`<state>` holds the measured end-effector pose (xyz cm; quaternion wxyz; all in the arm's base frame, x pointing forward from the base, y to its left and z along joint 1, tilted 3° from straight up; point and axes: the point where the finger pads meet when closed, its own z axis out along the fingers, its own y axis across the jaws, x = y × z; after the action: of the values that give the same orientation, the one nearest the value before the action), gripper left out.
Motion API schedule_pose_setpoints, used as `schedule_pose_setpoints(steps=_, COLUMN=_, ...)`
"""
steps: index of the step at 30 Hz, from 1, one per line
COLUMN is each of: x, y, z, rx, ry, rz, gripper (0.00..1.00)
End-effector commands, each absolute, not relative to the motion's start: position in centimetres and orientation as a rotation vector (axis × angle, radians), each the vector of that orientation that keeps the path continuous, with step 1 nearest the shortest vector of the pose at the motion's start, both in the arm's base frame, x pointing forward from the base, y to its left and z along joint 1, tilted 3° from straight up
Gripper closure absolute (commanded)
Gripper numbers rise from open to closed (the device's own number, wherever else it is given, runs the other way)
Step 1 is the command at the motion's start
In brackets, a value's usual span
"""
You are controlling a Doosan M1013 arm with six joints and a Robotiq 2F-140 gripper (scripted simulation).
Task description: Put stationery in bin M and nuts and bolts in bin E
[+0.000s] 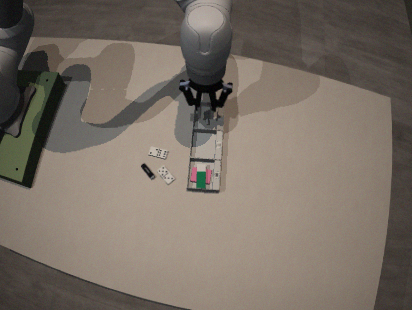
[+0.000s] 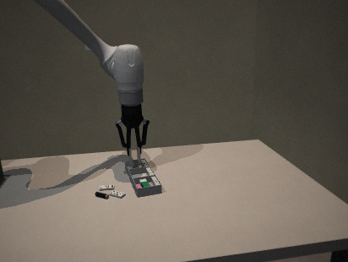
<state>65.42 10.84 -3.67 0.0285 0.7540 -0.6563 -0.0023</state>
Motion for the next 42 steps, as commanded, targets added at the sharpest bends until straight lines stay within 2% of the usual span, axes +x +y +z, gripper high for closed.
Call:
schedule_pose_setpoints(steps=1, x=65.4, y=10.9, z=-3.3, rx=2.327, ry=-2.025, rz=-0.007, gripper=0.82)
schedule_pose_setpoints(steps=14, x=65.5, y=10.9, z=-1.7, rx=2.327, ry=-2.025, rz=-0.007, gripper=0.82)
schedule_pose_setpoints(steps=15, x=65.5, y=10.9, z=-1.3, rx=2.327, ry=-2.025, rz=-0.007, gripper=0.00)
schedule_pose_setpoints(steps=42, x=65.9, y=11.3, z=7.9, rx=2.327, ry=-2.025, rz=-0.007, gripper=0.00)
